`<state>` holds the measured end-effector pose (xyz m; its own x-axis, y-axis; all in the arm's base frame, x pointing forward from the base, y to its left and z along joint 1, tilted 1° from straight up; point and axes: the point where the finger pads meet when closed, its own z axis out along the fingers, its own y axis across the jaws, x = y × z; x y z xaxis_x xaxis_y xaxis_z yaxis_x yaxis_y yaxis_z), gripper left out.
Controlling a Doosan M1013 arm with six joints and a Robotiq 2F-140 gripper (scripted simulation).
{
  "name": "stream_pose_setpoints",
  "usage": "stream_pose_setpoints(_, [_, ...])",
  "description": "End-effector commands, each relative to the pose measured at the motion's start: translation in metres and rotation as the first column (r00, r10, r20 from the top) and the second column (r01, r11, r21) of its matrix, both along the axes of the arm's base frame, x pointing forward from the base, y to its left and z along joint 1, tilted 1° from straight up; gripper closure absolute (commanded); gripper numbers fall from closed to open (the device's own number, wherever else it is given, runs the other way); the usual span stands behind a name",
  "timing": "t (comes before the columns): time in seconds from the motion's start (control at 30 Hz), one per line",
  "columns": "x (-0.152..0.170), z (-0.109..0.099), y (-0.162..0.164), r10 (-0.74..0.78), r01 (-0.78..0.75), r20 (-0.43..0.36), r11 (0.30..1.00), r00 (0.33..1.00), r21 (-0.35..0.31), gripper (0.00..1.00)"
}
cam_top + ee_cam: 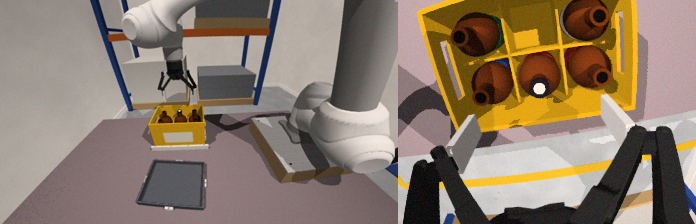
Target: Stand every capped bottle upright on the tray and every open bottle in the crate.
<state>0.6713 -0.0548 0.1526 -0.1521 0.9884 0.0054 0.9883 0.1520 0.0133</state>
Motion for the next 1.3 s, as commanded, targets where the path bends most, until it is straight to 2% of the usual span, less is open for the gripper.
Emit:
stream_pose_setpoints(0.0, [0.0000,0.0001,-0.0005,0.000,0.000,0.000,1.000,1.000,0.000,0.00])
stream_pose_setpoints(1.27, [0.0013,0.0001,-0.0097,0.000,0.000,0.000,1.000,1.000,0.000,0.00])
